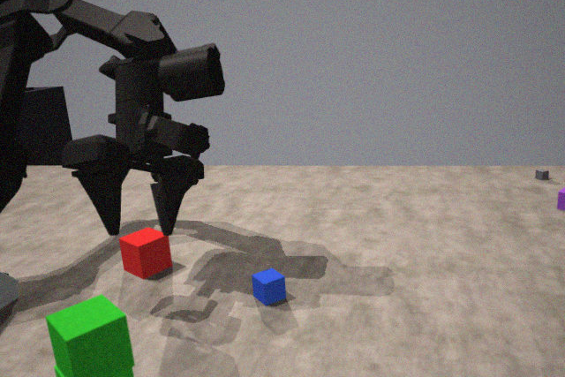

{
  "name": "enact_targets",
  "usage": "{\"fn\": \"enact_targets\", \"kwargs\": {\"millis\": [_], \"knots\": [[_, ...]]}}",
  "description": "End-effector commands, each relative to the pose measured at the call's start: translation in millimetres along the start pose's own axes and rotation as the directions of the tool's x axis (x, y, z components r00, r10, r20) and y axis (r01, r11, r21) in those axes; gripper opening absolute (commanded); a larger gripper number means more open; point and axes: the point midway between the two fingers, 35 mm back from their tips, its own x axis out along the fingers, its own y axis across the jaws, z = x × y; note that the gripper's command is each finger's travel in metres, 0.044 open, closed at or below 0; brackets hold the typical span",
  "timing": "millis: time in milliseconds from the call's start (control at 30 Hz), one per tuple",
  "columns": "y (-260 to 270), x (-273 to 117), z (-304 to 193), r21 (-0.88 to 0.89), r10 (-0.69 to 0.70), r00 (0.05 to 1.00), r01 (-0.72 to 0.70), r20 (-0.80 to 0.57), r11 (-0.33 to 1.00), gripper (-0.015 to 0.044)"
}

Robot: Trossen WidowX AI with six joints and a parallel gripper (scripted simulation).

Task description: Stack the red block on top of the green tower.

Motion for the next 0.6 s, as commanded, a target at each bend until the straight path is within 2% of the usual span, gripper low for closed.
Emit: {"fn": "enact_targets", "kwargs": {"millis": [0,300,567], "knots": [[0,-15,-10,0.073,0.084,0.993,-0.078,-0.089,0.994,0.044],[12,-63,-28,0.322,0.36,0.914,-0.289,-0.187,0.902,0.044],[14,-63,-29,0.341,0.382,0.905,-0.305,-0.185,0.889,0.044]]}}
